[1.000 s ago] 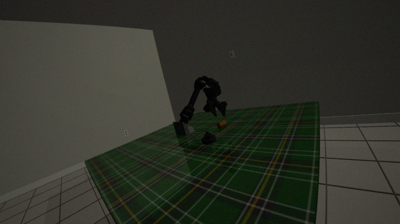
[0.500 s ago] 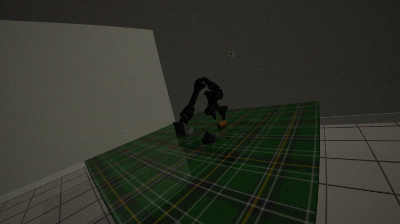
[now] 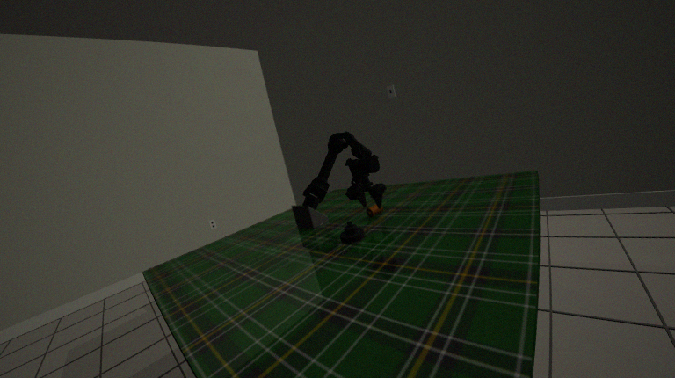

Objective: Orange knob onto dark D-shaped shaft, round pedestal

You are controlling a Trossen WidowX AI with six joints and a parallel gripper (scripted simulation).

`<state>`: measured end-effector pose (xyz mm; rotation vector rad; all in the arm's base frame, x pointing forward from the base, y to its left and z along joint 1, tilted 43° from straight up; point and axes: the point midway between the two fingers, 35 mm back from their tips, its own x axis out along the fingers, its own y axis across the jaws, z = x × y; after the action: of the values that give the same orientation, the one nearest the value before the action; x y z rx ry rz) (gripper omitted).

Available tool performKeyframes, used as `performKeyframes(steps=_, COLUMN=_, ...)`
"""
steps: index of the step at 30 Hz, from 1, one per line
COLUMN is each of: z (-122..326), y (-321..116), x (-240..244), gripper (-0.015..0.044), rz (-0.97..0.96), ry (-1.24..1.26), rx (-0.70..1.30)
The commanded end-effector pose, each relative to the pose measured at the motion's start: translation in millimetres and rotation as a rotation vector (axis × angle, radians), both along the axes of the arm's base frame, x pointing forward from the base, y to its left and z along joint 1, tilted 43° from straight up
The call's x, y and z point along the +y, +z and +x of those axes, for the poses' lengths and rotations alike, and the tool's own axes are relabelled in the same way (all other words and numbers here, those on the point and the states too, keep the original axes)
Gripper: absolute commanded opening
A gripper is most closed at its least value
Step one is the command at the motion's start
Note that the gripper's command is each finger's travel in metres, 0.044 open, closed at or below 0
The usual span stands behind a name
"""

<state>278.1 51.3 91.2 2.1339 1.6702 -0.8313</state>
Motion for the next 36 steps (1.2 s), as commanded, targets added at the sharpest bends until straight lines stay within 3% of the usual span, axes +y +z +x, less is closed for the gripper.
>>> performKeyframes(steps=1, z=0.3, y=-5.0, x=4.9, gripper=0.044, rz=0.005, ry=-0.003, rx=0.003)
performKeyframes(steps=14, z=1.2, y=-17.3, x=17.4, gripper=0.044, rz=0.008, ry=-0.003, rx=0.003)
performKeyframes(steps=22, z=1.2, y=-17.3, x=17.4, gripper=0.024, rz=0.008, ry=-0.003, rx=0.003)
performKeyframes(steps=32, z=1.2, y=-17.3, x=17.4, gripper=0.024, rz=0.008, ry=-0.003, rx=0.003)
performKeyframes(steps=36, z=1.2, y=-17.3, x=17.4, gripper=0.0213, rz=0.008, ry=-0.003, rx=0.003)
